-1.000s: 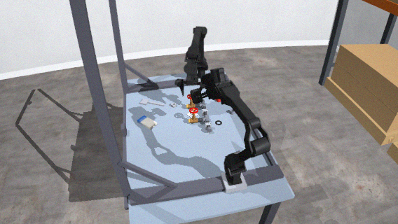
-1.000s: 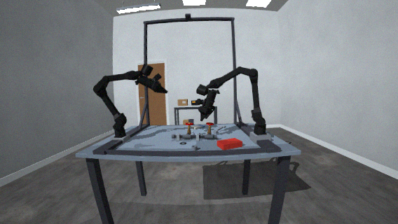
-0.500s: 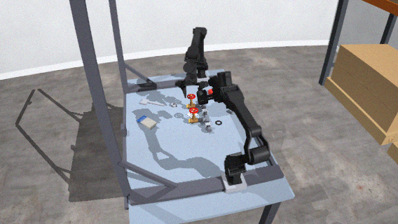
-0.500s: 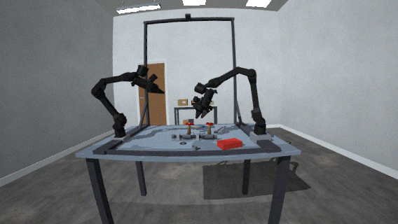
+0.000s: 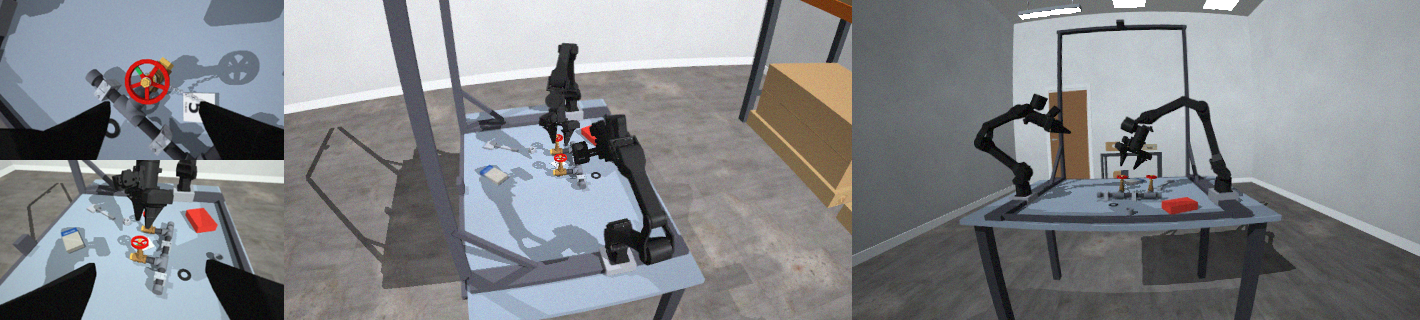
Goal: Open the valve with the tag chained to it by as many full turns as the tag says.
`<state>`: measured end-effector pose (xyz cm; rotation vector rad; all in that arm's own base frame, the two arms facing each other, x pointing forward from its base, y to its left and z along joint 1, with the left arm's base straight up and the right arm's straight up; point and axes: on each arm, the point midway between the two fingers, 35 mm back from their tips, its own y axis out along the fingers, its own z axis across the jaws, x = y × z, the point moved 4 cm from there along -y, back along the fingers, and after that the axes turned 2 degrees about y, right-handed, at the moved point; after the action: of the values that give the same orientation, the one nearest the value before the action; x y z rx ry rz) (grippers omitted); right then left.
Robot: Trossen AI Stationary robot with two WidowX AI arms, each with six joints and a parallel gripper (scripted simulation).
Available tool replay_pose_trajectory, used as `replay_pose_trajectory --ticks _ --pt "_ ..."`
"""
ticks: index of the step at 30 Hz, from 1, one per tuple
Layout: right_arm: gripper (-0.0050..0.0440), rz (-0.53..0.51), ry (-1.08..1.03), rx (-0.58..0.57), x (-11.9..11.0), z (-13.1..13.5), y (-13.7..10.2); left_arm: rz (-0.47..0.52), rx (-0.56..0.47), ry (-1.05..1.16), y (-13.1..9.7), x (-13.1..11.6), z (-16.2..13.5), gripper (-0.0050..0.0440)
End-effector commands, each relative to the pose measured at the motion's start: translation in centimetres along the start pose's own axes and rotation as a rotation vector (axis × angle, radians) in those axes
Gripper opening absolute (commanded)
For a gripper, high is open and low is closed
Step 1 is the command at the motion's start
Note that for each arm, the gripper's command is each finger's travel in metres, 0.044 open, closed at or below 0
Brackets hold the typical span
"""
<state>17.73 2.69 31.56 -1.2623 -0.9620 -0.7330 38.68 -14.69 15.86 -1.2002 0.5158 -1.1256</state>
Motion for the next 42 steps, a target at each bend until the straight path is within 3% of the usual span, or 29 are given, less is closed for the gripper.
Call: replay_pose_trajectory --ticks 1,25,35,42 --pt "0.0400 -0.008 -0.004 0.004 -0.3 0.1 -1.0 0.033 -0.015 0.188 -0.5 0.6 1.4 0.0354" --pt "0.0400 -0.013 -0.002 0.003 0.0 0.1 -1.1 0.111 -0.208 1.094 1.4 1.3 3.9 0.0354" --pt "0.0400 -0.013 -0.002 0.003 0.0 0.1 -1.1 -0.023 -0.308 1.453 2.3 2.3 3.9 0.0354" --pt "0.0400 -0.013 -0.002 0.003 0.0 0.1 -1.1 -0.065 -0.338 1.503 3.1 2.3 3.3 0.0354"
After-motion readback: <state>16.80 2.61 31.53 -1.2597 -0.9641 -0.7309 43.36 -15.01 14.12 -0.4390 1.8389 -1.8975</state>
